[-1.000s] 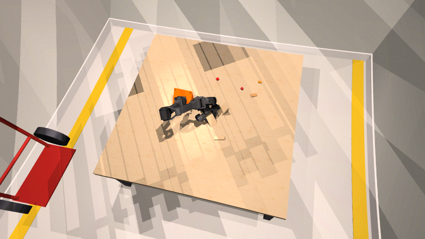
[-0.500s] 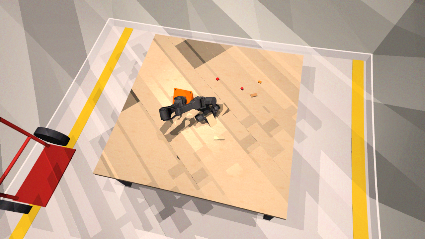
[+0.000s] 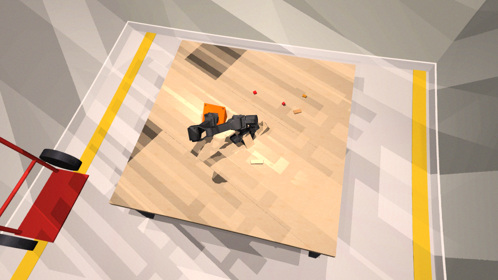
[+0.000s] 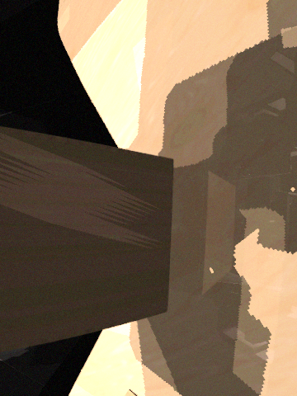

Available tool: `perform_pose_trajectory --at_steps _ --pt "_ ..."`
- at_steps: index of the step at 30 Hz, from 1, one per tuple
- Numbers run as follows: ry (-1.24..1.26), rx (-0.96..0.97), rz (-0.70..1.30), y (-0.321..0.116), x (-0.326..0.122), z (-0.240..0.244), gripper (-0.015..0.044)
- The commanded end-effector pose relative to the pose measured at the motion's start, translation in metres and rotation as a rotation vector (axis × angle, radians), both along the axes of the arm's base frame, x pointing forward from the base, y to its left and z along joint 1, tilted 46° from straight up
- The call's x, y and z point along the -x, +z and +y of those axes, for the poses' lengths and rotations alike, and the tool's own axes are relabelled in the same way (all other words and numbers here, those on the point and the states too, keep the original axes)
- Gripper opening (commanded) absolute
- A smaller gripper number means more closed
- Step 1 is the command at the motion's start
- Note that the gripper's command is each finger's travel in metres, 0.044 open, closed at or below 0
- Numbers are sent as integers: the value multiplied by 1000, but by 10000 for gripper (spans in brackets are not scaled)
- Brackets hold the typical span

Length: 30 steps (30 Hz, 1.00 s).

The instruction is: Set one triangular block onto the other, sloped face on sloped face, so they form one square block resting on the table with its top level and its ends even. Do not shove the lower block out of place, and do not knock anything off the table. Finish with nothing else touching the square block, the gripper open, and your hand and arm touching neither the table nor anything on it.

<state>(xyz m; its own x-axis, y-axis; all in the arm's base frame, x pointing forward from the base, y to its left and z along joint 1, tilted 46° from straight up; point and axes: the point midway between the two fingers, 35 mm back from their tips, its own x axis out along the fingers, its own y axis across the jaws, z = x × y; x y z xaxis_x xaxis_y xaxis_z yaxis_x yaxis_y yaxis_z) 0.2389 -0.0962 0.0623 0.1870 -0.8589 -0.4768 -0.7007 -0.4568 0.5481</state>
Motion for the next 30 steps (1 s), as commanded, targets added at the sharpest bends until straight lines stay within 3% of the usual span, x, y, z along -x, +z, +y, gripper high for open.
perform_pose_trajectory --at_steps 1,30 --pt "-80 -99 56 8 -5 0 0" --pt "-496 -627 392 41 -40 -18 0"
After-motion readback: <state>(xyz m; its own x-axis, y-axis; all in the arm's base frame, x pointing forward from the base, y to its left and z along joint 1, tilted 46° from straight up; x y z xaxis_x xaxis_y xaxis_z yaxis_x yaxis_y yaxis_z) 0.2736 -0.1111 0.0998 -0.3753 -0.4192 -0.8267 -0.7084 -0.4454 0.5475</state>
